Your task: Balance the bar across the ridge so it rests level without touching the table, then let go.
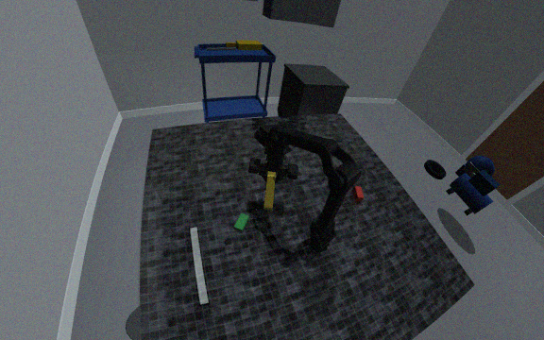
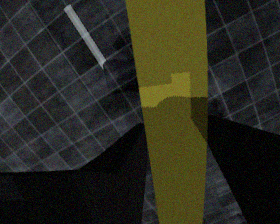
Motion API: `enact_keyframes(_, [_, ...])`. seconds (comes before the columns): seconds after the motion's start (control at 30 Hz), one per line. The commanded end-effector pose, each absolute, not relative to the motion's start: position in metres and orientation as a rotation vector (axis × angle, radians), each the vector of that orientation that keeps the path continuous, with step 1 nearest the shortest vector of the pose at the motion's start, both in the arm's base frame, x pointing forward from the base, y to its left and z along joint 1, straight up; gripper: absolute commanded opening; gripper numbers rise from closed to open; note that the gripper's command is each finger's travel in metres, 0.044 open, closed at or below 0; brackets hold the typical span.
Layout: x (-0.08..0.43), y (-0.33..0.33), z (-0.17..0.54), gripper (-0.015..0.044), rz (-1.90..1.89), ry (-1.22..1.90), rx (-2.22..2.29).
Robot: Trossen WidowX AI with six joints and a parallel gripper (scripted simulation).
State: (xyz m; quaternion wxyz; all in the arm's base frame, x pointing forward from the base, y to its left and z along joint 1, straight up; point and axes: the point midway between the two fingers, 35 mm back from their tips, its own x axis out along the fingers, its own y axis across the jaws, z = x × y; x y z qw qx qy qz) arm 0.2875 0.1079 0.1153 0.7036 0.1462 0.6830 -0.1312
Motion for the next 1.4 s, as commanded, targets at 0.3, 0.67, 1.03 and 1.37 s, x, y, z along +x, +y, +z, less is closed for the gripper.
enact_keyframes(0.3, [0.287,0.108,0.115,0.0185,-0.292,1.52,0.325])
enact_keyframes(0.67, [0.287,0.108,0.115,0.0343,-0.292,1.52,0.325])
enact_keyframes(1.03, [0.291,0.109,0.154,0.044,-0.292,1.519,0.325])
enact_keyframes(1.37, [0.284,0.107,0.215,0.044,-0.292,1.519,0.325])
